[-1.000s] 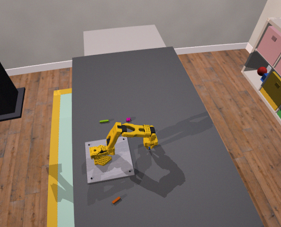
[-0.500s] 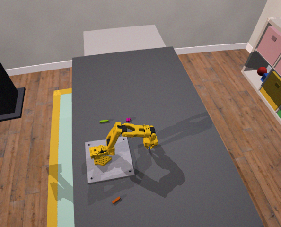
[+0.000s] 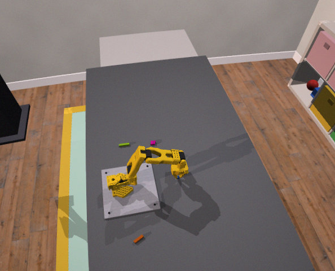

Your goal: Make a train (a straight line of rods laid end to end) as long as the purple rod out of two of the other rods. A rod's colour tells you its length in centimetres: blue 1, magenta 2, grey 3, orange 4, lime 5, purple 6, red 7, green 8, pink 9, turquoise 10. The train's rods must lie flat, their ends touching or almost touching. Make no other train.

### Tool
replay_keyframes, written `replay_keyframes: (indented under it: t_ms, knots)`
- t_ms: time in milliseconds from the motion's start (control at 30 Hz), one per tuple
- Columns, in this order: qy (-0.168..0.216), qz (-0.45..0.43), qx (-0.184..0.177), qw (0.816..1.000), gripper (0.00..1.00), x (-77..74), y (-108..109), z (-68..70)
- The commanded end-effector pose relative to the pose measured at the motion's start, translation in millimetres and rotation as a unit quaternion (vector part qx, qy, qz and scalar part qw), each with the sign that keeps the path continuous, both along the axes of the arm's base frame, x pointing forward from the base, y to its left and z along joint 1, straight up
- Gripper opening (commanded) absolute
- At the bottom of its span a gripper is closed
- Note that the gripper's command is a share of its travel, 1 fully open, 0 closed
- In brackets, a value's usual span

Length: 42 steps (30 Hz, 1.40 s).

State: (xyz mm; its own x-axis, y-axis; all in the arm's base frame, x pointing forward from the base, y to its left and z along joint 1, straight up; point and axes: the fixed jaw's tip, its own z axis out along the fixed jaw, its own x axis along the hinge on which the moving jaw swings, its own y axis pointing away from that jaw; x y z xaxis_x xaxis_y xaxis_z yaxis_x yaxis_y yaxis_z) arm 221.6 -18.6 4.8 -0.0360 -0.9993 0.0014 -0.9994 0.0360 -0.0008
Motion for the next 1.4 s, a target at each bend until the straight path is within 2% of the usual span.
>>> replay_keyframes:
  t_ms: [0, 833, 1367]
  knots:
    - [0.006, -0.004, 0.001, 1.0, 0.0, -1.4, 0.0, -4.7]
    - [0.009, -0.005, 0.001, 1.0, 0.0, -3.2, 0.6, -7.2]
    - [0.009, -0.005, 0.001, 1.0, 0.06, -3.2, 0.6, -7.2]
